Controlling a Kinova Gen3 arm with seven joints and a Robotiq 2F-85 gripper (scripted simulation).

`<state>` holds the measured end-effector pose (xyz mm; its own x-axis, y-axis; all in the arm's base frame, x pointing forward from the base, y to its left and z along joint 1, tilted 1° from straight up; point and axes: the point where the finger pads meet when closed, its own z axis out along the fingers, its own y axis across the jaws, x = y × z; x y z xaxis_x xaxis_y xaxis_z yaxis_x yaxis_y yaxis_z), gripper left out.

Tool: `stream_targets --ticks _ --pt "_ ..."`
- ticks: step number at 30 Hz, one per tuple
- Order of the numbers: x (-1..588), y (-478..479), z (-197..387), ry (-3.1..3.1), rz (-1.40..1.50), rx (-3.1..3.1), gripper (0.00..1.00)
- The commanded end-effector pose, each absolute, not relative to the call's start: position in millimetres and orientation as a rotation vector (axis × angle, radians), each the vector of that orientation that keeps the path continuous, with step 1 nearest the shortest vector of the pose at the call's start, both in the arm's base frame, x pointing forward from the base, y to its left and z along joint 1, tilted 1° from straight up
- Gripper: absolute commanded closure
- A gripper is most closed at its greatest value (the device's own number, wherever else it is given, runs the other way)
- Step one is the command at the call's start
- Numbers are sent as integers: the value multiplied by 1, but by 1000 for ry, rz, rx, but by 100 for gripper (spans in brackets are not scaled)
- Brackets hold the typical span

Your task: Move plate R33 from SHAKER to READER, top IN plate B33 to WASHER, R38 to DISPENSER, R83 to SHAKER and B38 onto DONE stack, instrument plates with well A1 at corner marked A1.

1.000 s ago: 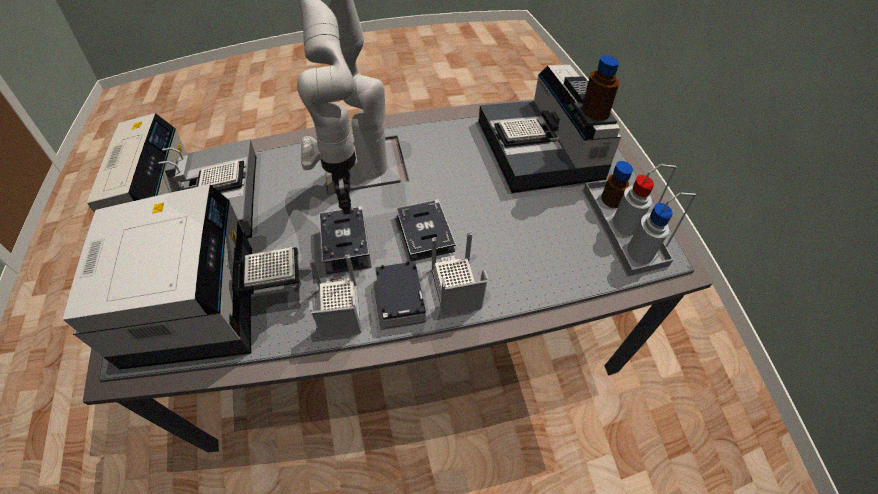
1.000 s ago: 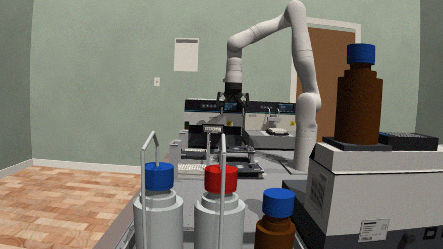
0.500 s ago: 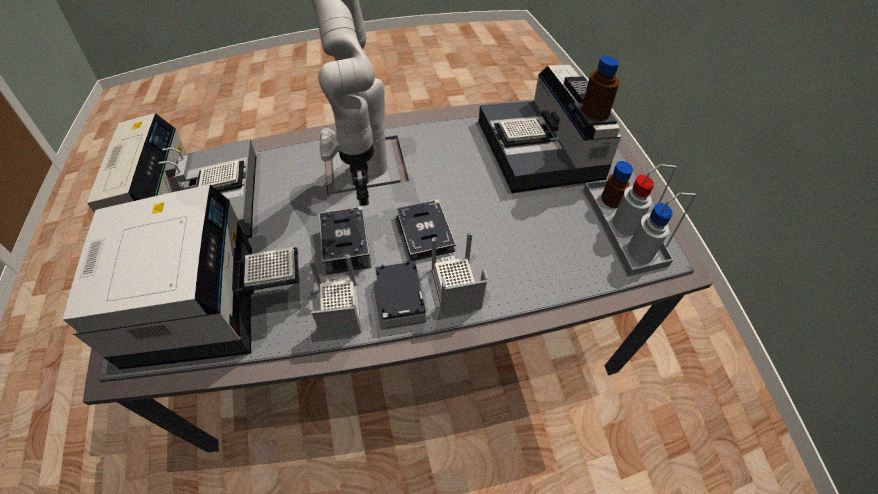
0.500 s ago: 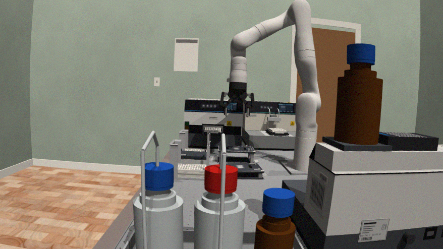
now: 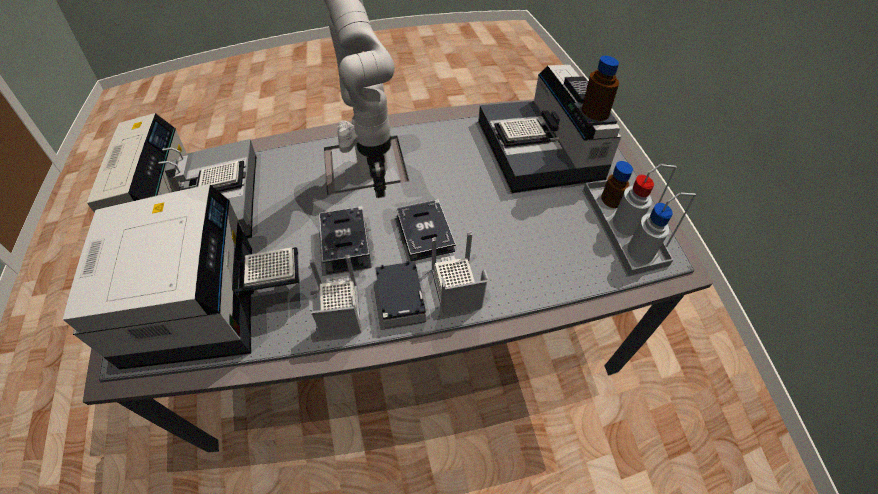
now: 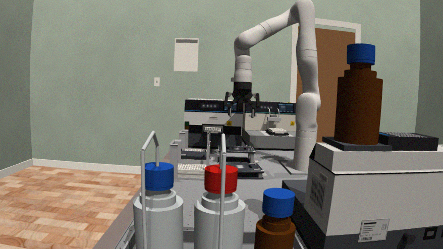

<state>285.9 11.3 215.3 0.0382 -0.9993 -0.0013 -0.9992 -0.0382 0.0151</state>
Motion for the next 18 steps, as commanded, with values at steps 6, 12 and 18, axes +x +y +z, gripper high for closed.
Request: stream_targets --ticks 6,12,18 --pt "276 35 216 -2172 -16 2262 0" --pt "268 52 216 -2171 -16 2263 0" --pt "259 70 216 -2171 -17 2262 0"
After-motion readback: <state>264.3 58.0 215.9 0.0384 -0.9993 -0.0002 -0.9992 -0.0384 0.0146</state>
